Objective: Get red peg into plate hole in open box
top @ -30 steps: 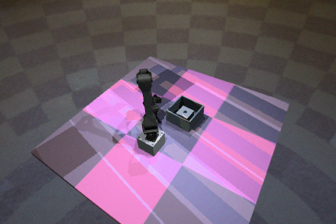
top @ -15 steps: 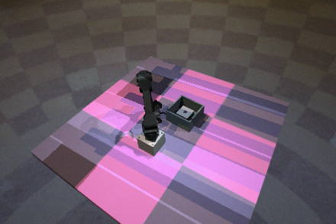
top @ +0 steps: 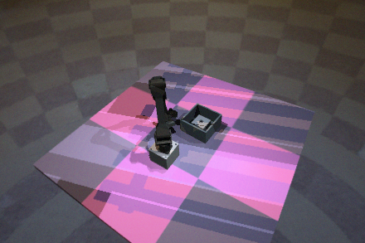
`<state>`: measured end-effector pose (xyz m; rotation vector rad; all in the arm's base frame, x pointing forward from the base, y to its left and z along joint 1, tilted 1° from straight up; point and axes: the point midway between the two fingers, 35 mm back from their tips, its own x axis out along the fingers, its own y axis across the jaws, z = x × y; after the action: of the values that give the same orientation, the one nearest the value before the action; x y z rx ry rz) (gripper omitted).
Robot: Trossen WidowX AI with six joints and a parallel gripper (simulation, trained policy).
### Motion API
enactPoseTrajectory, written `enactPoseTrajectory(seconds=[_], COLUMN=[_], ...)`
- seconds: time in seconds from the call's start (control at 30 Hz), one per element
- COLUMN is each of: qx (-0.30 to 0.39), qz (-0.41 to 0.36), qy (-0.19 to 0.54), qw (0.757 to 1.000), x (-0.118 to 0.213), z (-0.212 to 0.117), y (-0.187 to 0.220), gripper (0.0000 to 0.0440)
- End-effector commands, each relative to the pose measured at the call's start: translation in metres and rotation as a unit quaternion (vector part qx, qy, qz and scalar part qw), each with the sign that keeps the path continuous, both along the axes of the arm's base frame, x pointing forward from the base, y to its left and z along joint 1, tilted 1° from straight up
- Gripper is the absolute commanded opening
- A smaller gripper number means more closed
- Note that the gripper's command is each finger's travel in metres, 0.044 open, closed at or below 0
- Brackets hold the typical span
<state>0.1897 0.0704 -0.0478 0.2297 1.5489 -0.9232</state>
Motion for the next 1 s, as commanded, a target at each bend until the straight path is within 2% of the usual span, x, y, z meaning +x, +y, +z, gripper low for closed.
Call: enactPoseTrajectory(seconds=[0.0,0.5,0.97], qx=[-0.005,-0.030,-0.044], qz=[0.003,-0.005,-0.064], qy=[-0.017,-0.058,-0.103], qw=[1.000,0.998,0.992], x=[0.011,0.046,0.081], z=[0.015,0.075,0.114], y=[-0.003,-0.027,-0.072], gripper=[0.0000,0.0000,0.0000])
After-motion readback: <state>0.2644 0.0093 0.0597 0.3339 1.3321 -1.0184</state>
